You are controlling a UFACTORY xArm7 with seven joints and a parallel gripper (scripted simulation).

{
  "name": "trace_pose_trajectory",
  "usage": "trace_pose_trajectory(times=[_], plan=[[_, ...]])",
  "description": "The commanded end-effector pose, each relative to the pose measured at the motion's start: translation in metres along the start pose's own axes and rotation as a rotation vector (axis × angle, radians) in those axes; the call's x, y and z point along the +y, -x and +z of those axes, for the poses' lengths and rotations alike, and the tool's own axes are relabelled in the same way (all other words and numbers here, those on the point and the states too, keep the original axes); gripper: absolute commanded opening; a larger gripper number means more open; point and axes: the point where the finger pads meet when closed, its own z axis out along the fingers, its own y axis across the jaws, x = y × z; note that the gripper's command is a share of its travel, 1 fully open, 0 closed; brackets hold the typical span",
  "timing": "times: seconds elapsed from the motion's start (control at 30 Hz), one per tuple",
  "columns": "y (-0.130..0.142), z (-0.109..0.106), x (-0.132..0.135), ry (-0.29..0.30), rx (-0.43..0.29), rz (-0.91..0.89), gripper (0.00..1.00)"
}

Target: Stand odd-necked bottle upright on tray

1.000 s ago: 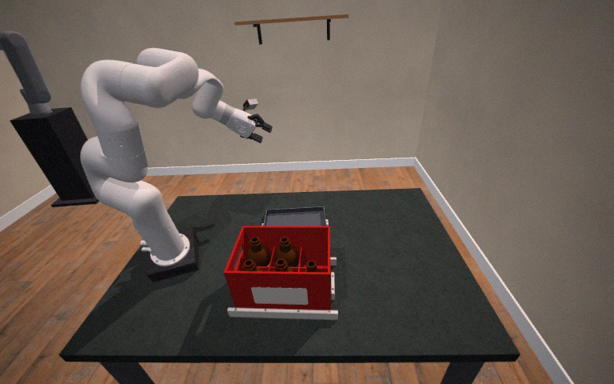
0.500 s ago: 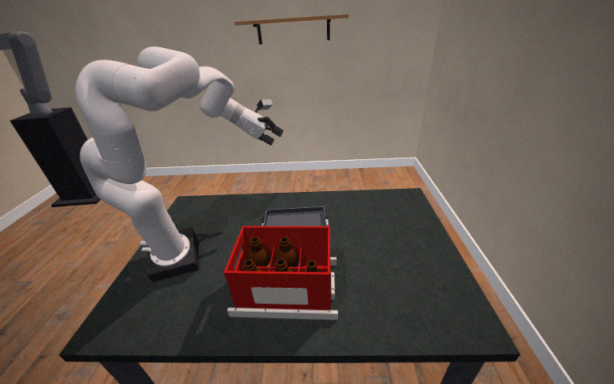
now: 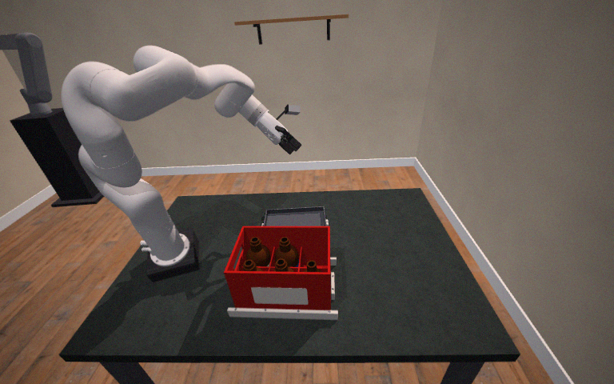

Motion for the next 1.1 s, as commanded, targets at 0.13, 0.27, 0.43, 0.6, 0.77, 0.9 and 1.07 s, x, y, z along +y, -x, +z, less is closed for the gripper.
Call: trace_pose_trajectory(times=[0.13, 0.27, 0.43, 0.6, 0.77, 0.9, 1.07], plan=[[0.026, 0.034, 0.072, 0.025, -0.145, 0.198, 1.0], [0.035, 0.041, 0.088, 0.029, -0.182, 0.249, 1.0], [0.067, 0.061, 0.135, 0.039, -0.292, 0.405, 1.0], [0.099, 0.075, 0.171, 0.041, -0.39, 0.547, 1.0], [0.134, 0.085, 0.203, 0.037, -0.487, 0.694, 1.0], [0.162, 0.09, 0.223, 0.029, -0.557, 0.805, 1.0], [0.196, 0.094, 0.243, 0.013, -0.641, 0.941, 1.0]])
